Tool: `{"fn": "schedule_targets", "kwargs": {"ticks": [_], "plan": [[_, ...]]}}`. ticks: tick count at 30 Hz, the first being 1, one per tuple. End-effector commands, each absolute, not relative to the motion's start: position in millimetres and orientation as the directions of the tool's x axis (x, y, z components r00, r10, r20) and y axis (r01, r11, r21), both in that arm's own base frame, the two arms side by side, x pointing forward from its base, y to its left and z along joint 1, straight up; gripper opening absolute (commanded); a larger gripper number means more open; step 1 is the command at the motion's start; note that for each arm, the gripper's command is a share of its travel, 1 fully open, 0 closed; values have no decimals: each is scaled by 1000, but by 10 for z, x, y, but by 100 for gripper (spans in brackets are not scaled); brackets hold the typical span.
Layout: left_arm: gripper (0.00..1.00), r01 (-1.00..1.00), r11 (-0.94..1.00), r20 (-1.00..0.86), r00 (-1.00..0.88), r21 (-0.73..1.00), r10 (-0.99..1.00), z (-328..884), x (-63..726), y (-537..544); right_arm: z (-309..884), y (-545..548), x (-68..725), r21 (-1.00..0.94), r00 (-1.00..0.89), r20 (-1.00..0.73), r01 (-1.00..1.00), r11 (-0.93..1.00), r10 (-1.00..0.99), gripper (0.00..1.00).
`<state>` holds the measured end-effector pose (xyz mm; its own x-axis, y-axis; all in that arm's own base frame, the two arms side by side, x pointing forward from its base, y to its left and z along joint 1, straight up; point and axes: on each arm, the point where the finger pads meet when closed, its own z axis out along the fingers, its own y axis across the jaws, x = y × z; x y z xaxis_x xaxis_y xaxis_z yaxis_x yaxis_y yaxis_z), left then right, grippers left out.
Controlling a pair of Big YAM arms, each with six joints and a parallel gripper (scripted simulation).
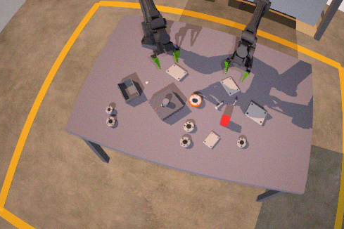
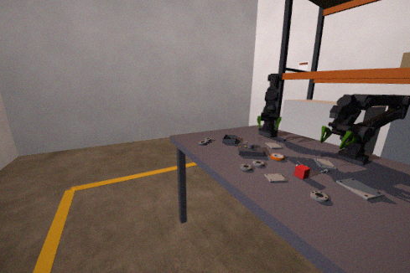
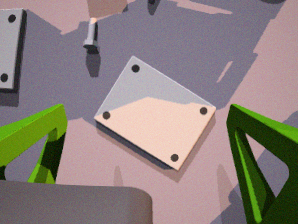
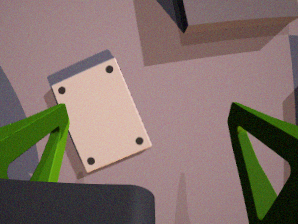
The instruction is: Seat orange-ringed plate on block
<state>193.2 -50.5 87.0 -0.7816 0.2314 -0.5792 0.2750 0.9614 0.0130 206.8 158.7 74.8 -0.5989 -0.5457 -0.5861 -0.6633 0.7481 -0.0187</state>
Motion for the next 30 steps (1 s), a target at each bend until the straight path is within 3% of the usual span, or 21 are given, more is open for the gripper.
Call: {"fn": "schedule_targets", "kwargs": {"ticks": [1, 7, 18, 30], "plan": [[100, 231, 972, -616, -761, 33, 202, 1174, 2168, -356, 931, 1421, 2544, -45, -607, -617, -609, 792, -501, 100], [100, 100, 995, -619, -780, 21, 92, 1332, 2418, -25, 935, 960, 3074, -26, -691, -620, -455, 890, -371, 100], [100, -288, 957, -617, -750, -19, -238, 1754, 3092, 965, 905, -339, 4428, 24, -786, -618, 19, 1000, 29, 100], [100, -350, 937, -616, -738, 1, -275, 1855, 3259, 1215, 826, -830, 4909, 12, -788, -598, 177, 984, 148, 100]]}}
